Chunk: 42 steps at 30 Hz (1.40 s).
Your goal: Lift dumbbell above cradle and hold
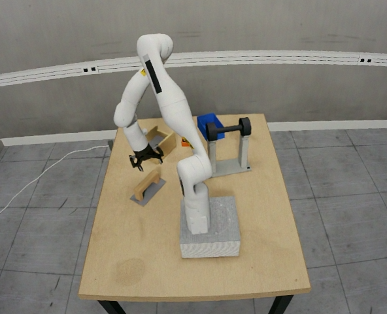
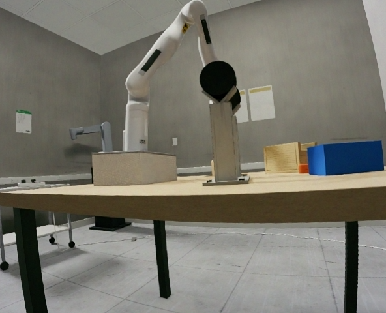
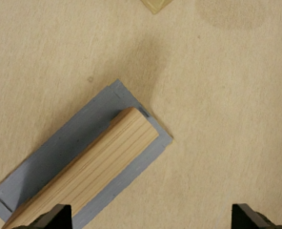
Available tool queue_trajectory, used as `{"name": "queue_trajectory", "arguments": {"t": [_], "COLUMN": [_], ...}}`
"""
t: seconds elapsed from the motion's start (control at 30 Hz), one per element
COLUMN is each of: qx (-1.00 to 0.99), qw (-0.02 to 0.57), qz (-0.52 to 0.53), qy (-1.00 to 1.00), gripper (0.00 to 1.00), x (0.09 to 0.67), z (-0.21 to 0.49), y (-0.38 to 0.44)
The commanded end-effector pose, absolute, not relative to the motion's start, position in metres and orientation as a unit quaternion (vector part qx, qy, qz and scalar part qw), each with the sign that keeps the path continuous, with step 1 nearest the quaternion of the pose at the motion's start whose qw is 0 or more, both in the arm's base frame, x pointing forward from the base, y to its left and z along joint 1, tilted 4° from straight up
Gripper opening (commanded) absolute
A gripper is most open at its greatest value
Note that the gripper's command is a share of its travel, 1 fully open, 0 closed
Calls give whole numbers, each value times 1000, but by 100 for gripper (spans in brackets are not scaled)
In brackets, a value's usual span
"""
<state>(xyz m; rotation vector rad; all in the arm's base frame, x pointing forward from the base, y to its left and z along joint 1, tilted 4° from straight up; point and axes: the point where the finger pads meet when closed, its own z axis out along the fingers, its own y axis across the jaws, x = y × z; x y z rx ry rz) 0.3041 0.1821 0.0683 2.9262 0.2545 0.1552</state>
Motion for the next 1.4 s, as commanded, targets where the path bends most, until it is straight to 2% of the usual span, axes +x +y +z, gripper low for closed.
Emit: {"name": "queue_trajectory", "arguments": {"t": [0.0, 0.6, 1.37], "qx": [990, 990, 992], "qw": [100, 100, 104], "qz": [53, 53, 61], "qy": [86, 84, -46], "gripper": [100, 100, 100], "x": [304, 305, 321], "z": [69, 69, 76], "y": [182, 182, 163]}}
